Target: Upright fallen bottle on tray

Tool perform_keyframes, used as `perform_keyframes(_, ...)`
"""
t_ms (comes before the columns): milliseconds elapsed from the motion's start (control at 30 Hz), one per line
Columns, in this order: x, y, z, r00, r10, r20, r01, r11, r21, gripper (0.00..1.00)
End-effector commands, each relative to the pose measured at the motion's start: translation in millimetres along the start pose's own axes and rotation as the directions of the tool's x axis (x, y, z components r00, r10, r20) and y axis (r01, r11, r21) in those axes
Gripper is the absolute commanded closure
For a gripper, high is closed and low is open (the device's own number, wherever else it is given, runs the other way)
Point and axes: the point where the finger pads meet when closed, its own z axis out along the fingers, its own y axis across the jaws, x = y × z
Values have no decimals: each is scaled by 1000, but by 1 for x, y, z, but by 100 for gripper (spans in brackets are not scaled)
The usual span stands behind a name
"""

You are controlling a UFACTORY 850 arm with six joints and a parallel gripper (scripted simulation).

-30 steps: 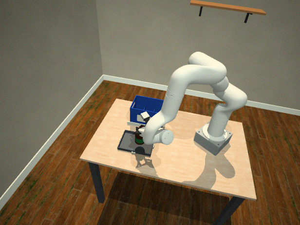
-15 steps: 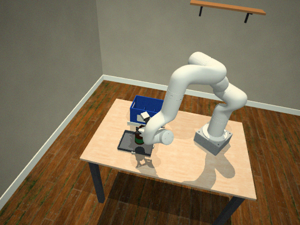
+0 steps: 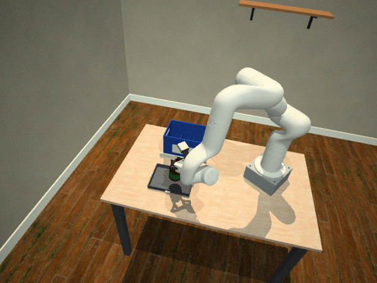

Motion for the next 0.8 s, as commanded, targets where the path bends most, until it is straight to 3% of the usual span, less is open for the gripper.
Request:
perform_keyframes(0,1,-1,0,1000,2,-29,-2,1000,0,100)
perform_keyframes(767,0,-1,-2,993,3,-119,-3,1000,4,100)
